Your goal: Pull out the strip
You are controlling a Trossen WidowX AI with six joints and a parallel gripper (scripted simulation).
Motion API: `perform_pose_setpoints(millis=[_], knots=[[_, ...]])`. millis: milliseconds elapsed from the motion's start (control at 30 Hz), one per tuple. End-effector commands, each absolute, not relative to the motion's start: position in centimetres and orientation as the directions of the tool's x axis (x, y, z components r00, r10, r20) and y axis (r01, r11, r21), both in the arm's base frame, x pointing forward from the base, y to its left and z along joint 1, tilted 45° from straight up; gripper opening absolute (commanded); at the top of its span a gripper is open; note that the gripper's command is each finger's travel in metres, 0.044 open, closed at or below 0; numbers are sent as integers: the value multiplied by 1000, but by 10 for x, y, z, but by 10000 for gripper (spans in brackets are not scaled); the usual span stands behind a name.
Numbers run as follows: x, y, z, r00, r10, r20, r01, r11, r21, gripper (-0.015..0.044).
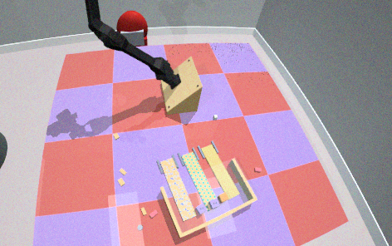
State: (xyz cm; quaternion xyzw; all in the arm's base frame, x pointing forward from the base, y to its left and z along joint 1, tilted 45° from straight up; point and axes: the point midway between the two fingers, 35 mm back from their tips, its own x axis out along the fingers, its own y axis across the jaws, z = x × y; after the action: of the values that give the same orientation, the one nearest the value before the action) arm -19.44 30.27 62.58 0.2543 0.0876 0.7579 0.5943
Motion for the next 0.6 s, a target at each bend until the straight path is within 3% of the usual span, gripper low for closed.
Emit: perform_pose_setpoints(millis=[0, 233, 567], knots=[[-194, 304, 625, -162, 946, 280, -858, -275, 434, 400], [-161, 352, 582, -9, 981, 194, -936, -77, 343, 400], [-50, 425, 481, 351, 936, 20, -927, 344, 150, 400]])
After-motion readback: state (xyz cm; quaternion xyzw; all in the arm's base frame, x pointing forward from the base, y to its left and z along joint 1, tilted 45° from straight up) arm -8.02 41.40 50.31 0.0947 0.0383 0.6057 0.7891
